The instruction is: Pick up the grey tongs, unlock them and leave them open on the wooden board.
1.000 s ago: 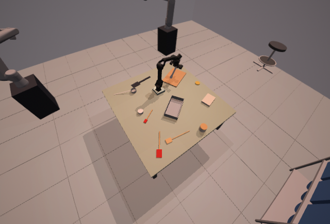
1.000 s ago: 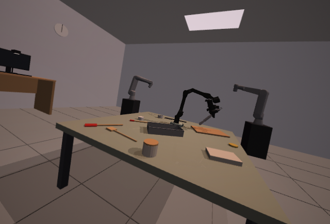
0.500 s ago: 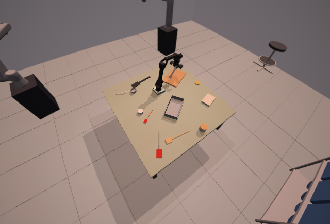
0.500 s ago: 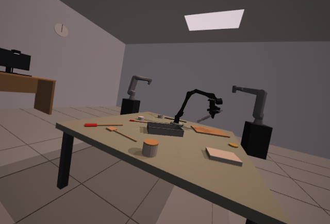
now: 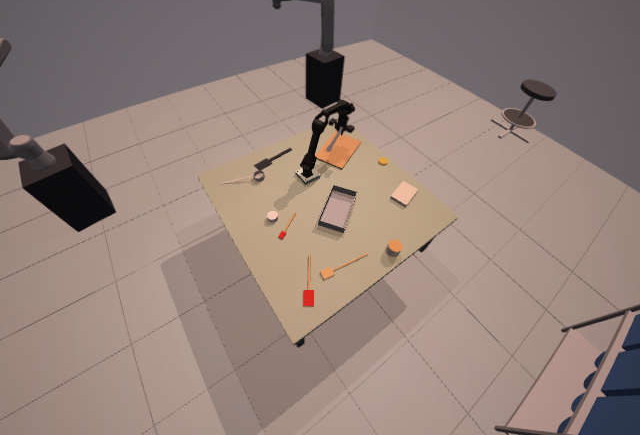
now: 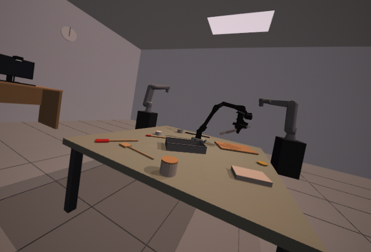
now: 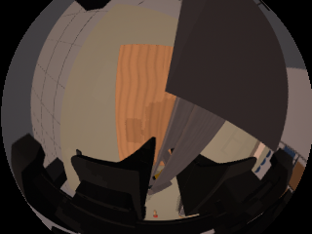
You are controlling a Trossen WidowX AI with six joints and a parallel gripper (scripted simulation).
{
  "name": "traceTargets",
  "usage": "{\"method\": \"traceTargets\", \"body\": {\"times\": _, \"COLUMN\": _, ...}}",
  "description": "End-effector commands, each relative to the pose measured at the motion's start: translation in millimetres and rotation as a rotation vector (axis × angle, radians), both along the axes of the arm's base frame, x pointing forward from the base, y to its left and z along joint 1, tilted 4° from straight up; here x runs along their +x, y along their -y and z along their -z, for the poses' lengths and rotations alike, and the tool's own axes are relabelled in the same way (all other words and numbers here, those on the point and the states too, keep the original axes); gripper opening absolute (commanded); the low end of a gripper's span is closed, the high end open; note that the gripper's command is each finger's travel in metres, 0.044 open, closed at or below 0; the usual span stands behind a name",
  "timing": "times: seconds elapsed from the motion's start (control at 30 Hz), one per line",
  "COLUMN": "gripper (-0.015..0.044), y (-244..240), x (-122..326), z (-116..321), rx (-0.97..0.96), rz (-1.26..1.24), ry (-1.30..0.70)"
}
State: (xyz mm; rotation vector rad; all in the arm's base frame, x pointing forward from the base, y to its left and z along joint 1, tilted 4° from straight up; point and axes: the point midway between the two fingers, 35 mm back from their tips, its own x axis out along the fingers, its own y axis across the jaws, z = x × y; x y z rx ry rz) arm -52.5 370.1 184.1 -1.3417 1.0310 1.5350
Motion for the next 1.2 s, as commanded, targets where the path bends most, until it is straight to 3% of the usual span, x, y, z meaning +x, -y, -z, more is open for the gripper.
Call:
{"method": "traceTargets", "body": {"times": 0.0, "gripper": -0.015, "y": 0.1, "x": 0.8, "z": -3.4, "rx": -0.007, "rz": -0.009, "ry": 0.012}}
{"method": "traceTargets", "body": {"times": 1.17, "gripper": -0.015, "y": -8.4, "x": -3.2, "z": 40.8, "rx": -0.006, "rz": -0.009, "ry": 0.012}}
